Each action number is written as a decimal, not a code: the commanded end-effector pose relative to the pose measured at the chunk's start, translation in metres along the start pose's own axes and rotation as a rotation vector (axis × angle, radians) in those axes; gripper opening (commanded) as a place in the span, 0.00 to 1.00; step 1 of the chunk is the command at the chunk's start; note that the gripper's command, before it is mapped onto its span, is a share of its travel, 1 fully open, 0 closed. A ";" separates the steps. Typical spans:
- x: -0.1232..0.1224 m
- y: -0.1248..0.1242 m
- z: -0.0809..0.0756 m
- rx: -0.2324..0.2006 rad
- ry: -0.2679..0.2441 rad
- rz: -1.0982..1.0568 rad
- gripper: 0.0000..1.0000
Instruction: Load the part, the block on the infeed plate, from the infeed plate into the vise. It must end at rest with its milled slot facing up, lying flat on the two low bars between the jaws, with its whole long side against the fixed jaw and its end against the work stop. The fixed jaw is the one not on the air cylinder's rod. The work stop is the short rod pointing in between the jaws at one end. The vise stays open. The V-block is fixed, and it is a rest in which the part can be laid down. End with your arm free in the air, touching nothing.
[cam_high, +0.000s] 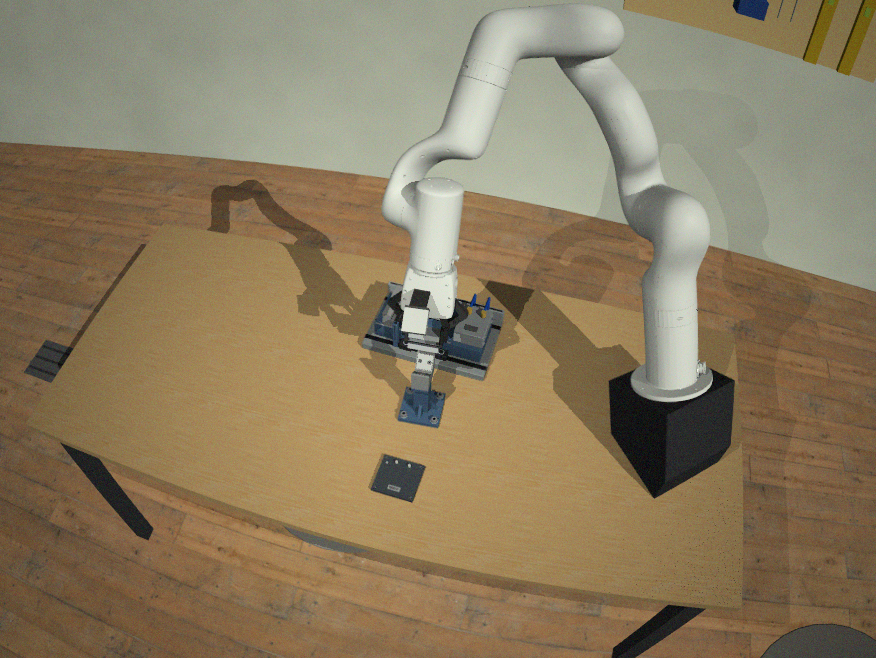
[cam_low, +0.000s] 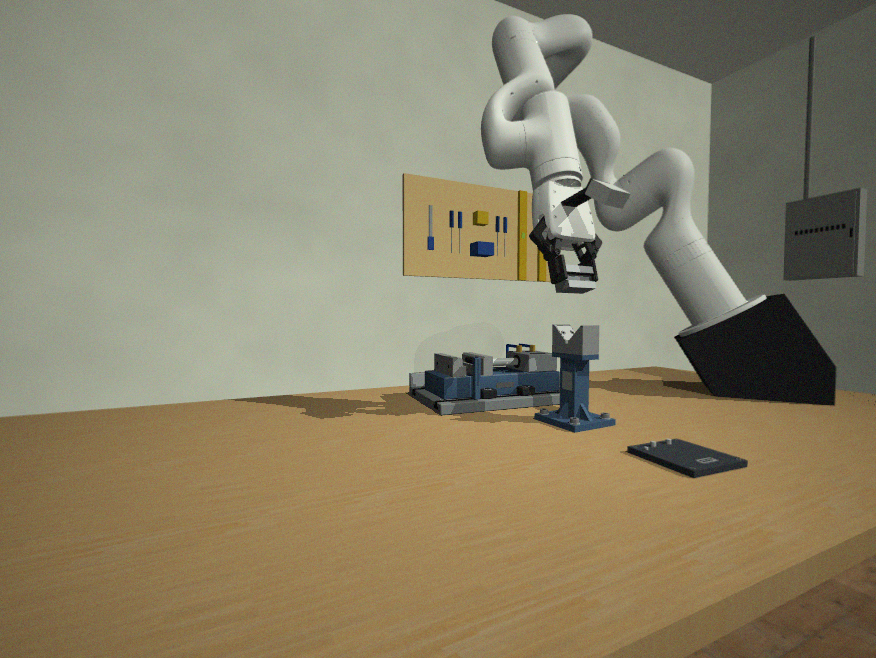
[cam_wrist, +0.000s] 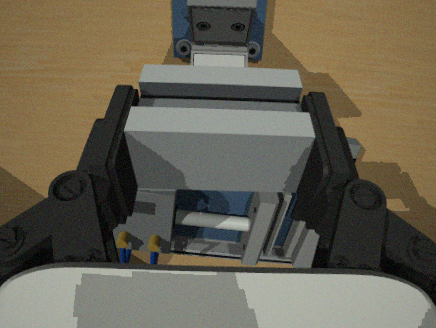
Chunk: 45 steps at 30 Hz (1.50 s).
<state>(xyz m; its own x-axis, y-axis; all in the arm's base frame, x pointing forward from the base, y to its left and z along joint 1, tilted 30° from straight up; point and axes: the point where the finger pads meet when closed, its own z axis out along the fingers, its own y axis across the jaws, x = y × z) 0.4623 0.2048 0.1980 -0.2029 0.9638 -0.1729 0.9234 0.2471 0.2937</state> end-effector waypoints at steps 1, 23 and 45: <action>0.000 0.000 0.000 0.010 0.062 -0.002 0.00; -0.002 0.000 0.000 0.011 0.219 -0.001 0.00; -0.003 0.000 0.000 0.010 0.326 0.000 0.00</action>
<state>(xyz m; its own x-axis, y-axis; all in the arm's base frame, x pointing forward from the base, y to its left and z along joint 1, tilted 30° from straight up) 0.4627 0.2016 0.1979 -0.2707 0.9605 0.0642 0.9255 0.2414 0.2918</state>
